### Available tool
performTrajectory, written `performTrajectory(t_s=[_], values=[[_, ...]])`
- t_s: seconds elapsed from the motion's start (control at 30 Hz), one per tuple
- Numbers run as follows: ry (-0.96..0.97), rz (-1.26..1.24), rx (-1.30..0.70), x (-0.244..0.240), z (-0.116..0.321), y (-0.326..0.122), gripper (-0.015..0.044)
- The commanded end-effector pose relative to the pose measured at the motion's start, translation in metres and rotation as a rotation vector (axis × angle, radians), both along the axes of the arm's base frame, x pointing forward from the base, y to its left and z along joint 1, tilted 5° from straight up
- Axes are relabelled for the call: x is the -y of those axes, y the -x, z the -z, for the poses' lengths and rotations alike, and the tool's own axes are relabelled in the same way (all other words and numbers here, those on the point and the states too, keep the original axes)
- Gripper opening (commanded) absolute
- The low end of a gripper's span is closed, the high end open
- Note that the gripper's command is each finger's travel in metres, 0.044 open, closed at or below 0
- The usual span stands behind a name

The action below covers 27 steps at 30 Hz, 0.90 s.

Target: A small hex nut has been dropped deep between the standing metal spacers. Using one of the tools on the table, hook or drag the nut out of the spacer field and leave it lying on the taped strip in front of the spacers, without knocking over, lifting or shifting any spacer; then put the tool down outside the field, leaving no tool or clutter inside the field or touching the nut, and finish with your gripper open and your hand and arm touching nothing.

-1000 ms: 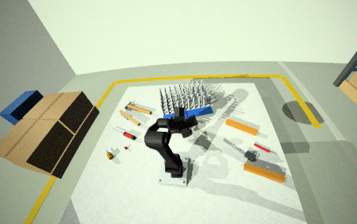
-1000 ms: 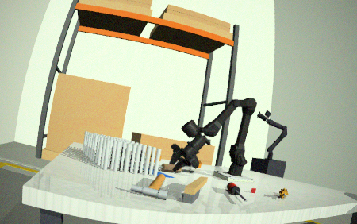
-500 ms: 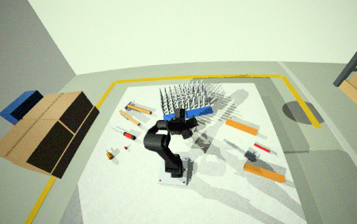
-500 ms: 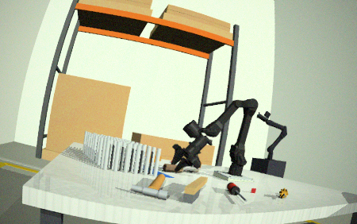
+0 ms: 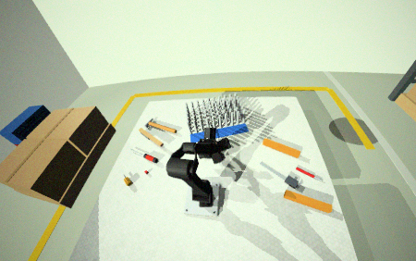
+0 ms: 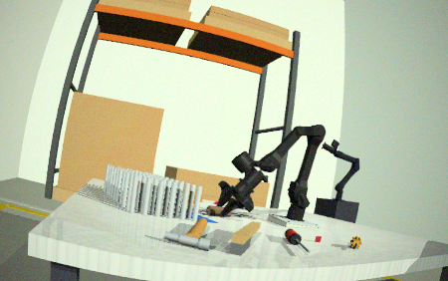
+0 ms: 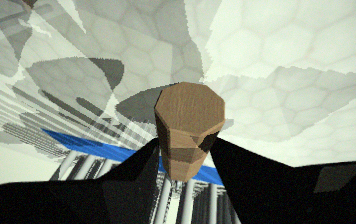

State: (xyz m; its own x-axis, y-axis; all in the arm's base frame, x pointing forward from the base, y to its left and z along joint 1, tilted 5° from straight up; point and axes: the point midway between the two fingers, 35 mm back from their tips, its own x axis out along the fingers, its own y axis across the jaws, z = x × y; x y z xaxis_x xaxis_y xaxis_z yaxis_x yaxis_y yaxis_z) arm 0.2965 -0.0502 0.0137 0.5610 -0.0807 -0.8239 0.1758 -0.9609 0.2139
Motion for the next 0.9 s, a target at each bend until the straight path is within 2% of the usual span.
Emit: performTrajectory(t_s=[0.0,0.87], values=[[0.001,-0.006,0.002,0.000,-0.001,0.003,0.0000],[0.002,-0.005,0.001,0.003,-0.001,0.017,0.0000]])
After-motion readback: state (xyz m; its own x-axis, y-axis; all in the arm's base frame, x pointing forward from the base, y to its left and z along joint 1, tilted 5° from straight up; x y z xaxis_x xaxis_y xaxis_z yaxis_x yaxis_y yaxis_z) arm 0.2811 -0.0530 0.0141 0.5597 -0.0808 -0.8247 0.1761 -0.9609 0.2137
